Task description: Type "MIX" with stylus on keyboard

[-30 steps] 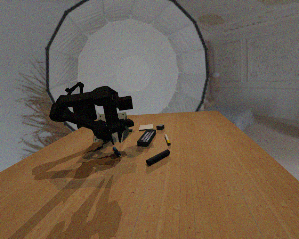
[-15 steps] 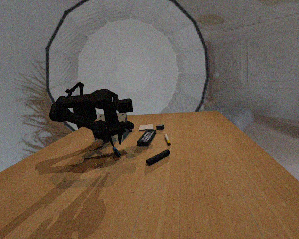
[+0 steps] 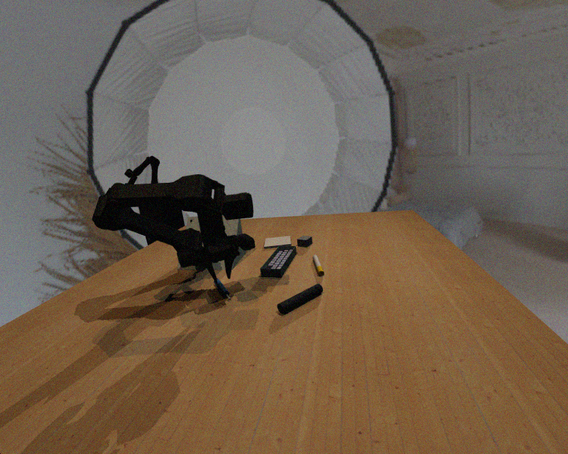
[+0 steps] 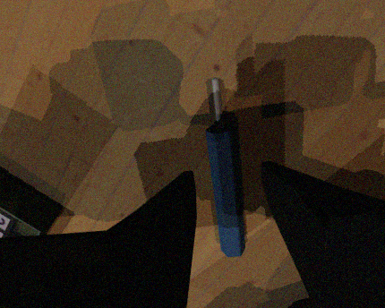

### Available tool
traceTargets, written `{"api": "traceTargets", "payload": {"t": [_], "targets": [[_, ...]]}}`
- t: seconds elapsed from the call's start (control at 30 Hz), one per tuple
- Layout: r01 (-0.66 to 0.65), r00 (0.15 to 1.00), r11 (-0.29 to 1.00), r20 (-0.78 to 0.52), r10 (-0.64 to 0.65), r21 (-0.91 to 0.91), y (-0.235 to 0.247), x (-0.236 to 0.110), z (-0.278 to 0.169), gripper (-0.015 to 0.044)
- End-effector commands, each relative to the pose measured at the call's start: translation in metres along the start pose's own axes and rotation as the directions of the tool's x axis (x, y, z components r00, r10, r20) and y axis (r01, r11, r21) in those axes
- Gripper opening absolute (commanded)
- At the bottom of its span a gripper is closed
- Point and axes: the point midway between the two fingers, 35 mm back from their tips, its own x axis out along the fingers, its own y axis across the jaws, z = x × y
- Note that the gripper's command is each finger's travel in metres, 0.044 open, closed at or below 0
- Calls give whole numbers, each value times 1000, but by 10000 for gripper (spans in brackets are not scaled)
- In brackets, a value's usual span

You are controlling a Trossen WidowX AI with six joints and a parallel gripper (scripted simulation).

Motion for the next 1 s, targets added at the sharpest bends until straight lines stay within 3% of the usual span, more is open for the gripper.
{"api": "traceTargets", "payload": {"t": [0.0,0.97], "targets": [[1,1000,1000,4,-1,1,-1,4,-1,150],[1,1000,1000,5,-1,1,-1,25,0,150]]}}
